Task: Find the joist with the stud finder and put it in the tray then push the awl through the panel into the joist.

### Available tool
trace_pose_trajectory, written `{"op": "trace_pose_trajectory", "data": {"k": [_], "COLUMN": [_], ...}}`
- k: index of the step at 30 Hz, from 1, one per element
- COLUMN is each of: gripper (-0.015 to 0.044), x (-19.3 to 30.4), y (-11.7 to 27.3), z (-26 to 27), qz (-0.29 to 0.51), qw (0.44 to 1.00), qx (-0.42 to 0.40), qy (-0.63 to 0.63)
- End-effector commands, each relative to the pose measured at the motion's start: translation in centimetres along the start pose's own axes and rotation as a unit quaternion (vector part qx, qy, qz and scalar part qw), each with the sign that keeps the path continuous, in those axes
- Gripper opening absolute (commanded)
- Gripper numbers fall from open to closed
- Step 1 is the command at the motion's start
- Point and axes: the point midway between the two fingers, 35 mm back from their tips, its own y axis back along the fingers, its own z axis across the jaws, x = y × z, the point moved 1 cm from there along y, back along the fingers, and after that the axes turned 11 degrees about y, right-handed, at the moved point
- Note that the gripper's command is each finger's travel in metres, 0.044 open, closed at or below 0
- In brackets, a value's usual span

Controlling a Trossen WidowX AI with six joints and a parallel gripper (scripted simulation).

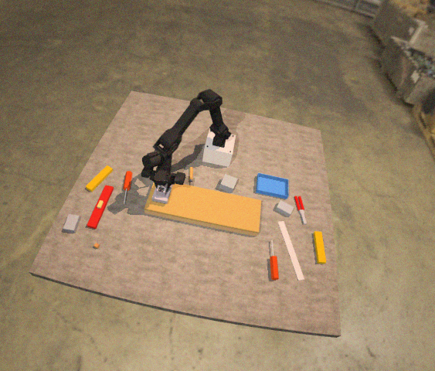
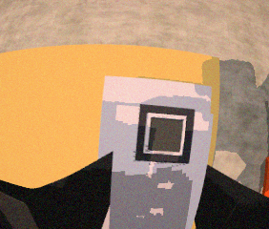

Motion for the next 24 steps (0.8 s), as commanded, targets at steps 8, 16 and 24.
{"op": "trace_pose_trajectory", "data": {"k": [8, 16, 24], "gripper": [0.0, 0.0, 0.0], "x": [0.5, 0.4, 0.1], "y": [-1.4, -1.4, -1.4], "z": [0.2, 0.6, 2.2], "qz": [0.003, 0.003, 0.003], "qw": [1.0, 1.0, 1.0], "qx": [-0.001, -0.001, -0.002], "qy": [-0.002, -0.002, -0.002]}}
